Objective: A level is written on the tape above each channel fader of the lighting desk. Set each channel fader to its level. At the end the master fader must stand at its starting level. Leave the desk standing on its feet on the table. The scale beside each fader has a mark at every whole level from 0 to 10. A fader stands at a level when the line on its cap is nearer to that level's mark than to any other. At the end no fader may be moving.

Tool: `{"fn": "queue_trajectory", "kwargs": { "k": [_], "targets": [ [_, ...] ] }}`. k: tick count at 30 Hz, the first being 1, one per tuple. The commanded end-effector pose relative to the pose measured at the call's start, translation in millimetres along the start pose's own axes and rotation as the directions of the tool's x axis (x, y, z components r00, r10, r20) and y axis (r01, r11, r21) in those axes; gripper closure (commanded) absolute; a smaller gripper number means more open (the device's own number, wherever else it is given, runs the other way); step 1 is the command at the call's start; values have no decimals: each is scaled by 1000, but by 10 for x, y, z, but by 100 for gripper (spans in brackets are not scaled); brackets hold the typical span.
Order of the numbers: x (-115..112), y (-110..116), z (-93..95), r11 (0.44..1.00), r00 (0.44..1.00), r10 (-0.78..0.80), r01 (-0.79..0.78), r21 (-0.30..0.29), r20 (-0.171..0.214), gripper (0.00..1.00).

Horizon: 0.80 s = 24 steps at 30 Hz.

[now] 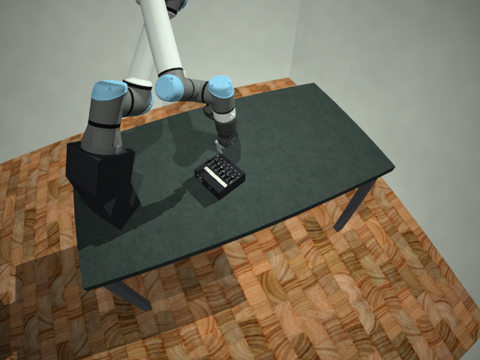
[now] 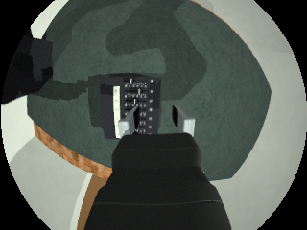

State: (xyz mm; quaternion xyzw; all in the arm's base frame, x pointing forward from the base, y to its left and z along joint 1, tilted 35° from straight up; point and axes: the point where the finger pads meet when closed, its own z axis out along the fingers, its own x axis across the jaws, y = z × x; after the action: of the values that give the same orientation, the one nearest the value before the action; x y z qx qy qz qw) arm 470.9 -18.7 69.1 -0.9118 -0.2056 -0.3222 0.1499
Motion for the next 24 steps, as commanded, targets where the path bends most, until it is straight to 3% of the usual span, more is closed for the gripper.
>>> {"fn": "queue_trajectory", "kwargs": {
  "k": [1, 3, 4, 9, 18, 20, 21, 24],
  "targets": [
    [-31, -2, -71, 962, 962, 274, -273, -19, 21, 0],
    [-31, -2, -71, 962, 962, 274, -273, -19, 21, 0],
    [-37, 0, -81, 924, 924, 382, -382, -27, 27, 0],
    [-71, 15, -131, 825, 825, 565, -564, -35, 31, 0],
    [-150, 56, -209, 549, 548, 836, -834, -58, 30, 0],
    [-150, 56, -209, 549, 548, 836, -834, -58, 30, 0],
    [-160, 61, -217, 445, 444, 895, -893, -71, 26, 0],
    [-191, 76, -239, 340, 339, 940, -937, -78, 22, 0]
  ]
}}
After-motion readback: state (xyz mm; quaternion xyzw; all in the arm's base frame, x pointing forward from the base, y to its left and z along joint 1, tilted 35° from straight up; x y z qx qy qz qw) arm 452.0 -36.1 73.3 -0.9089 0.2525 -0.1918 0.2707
